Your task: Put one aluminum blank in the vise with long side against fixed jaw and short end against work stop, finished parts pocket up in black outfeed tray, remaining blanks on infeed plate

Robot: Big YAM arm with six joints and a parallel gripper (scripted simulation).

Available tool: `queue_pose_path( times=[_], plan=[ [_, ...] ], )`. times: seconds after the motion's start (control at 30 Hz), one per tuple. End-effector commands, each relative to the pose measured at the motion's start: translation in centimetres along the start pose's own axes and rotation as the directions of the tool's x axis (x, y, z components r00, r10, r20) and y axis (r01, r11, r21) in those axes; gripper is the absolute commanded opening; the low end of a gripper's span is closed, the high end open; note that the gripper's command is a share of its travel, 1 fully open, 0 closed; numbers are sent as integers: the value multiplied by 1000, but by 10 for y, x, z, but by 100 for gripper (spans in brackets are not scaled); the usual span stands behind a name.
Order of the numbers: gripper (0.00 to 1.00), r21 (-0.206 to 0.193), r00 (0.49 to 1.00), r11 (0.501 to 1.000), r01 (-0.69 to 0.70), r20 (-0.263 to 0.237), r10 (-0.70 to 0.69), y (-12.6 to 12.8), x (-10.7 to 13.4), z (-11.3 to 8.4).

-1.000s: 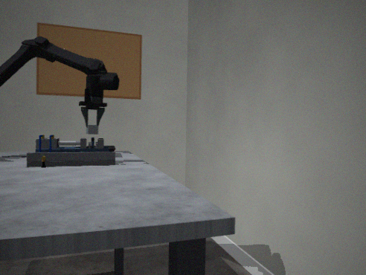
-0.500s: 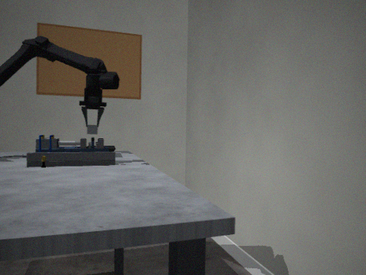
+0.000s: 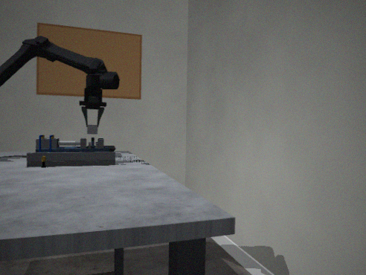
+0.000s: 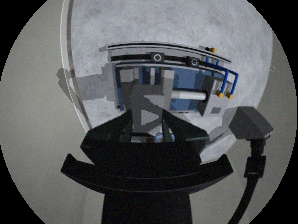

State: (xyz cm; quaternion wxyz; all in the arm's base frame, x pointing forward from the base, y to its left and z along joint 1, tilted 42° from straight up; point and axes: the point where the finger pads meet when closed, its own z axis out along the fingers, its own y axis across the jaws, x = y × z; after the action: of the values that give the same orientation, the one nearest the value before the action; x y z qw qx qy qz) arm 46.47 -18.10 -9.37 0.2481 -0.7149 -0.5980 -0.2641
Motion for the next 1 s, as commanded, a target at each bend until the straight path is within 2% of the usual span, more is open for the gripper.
queue_pose_path(
  times=[0.0,0.97],
  plan=[
    [0,-46,1000,999,-16,11,17,13,-14,-27],
    [0,-45,1000,999,-23,11,23,12,-15,-28]
  ],
)
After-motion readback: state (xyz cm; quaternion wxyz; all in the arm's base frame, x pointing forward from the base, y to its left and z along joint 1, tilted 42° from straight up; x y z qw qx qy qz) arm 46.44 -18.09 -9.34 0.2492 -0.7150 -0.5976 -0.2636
